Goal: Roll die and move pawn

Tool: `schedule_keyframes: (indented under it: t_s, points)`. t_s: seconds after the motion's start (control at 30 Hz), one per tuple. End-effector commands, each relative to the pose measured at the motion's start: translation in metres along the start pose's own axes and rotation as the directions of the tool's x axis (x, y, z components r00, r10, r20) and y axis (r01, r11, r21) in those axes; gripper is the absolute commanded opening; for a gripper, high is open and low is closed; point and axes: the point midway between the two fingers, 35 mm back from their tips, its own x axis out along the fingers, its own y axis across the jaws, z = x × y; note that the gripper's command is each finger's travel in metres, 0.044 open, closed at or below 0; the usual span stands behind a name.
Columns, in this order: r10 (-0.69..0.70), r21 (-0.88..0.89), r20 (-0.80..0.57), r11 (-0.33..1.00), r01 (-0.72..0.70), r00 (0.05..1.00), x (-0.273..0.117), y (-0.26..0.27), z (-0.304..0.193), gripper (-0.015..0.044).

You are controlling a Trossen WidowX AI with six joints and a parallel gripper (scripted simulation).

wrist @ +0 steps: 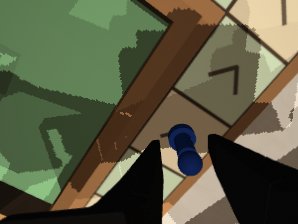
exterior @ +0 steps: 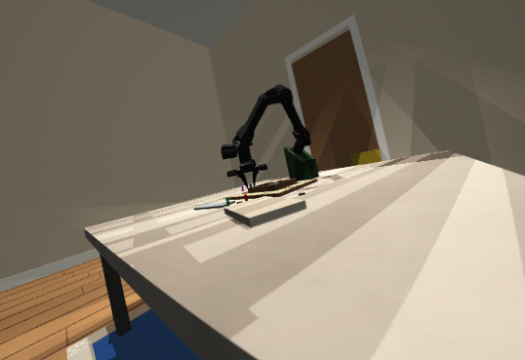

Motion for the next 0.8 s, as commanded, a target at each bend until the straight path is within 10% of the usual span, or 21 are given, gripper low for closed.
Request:
schedule_keyframes:
  t_s: [0.0,0.27,0.77]
  points:
    - [-0.001,-0.002,0.0,1.0,0.001,1.0,-0.001,0.0,0.0,0.0236]
    - [0.005,0.009,-0.001,1.0,-0.004,1.0,-0.05,-0.001,0.0,0.044]
    - [0.006,0.465,-0.005,0.885,-0.003,1.0,-0.123,0.115,-0.013,0.044]
